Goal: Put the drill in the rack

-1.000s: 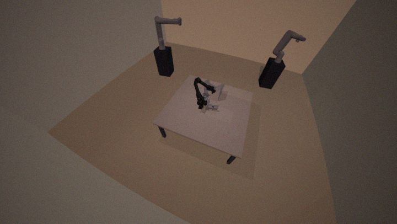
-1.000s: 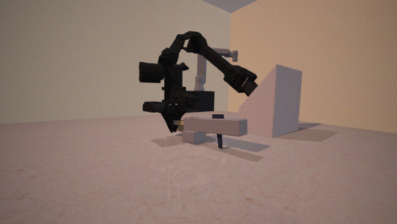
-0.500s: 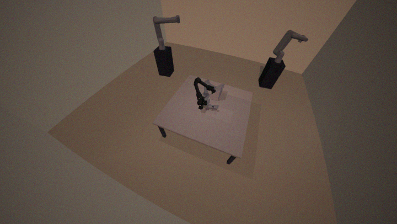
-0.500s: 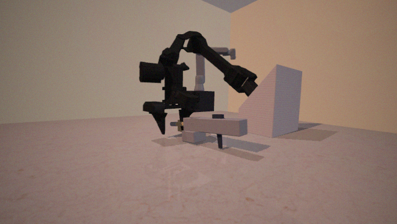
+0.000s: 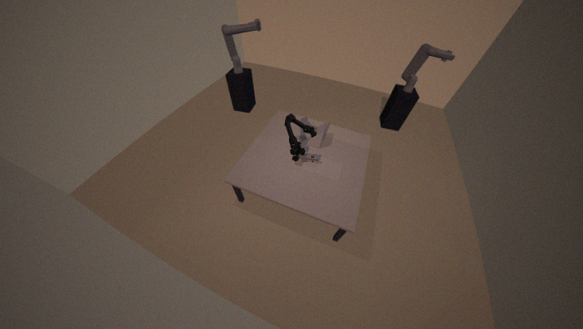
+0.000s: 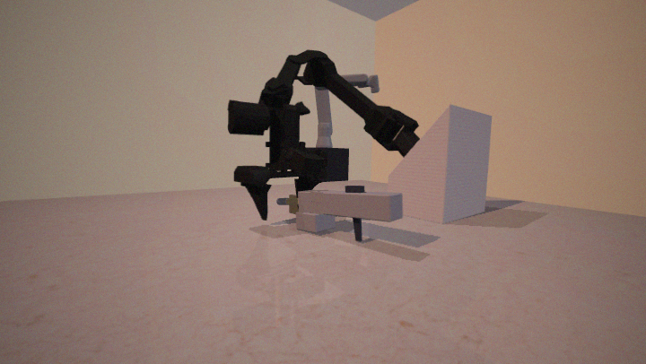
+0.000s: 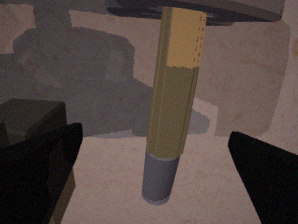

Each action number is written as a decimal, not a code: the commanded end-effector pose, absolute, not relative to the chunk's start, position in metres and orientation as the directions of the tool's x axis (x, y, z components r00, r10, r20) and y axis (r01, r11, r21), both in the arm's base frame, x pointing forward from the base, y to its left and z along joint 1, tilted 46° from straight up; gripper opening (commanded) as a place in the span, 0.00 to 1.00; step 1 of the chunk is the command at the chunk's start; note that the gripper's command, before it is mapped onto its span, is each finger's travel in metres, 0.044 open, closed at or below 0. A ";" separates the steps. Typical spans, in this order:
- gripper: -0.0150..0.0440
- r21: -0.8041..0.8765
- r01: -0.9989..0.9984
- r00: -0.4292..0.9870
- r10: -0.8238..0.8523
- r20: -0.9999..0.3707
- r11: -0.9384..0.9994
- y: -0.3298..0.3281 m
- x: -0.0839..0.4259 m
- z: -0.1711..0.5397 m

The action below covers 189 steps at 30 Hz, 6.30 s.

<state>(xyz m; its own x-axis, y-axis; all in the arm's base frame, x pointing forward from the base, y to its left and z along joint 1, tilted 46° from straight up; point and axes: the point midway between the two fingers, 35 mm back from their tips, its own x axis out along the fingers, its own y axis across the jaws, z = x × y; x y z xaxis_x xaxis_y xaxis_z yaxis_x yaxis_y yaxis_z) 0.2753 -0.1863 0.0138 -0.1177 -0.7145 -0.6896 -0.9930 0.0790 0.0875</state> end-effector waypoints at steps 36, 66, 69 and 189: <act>0.47 0.085 -0.993 -0.116 -0.716 -0.689 0.079 -0.183 0.275 0.008; 0.25 0.087 -0.993 -0.120 -0.713 -0.691 0.082 -0.180 0.273 0.011; 0.25 0.087 -0.993 -0.120 -0.713 -0.691 0.082 -0.180 0.273 0.011; 0.25 0.086 -0.993 -0.119 -0.715 -0.689 0.082 -0.218 0.271 0.067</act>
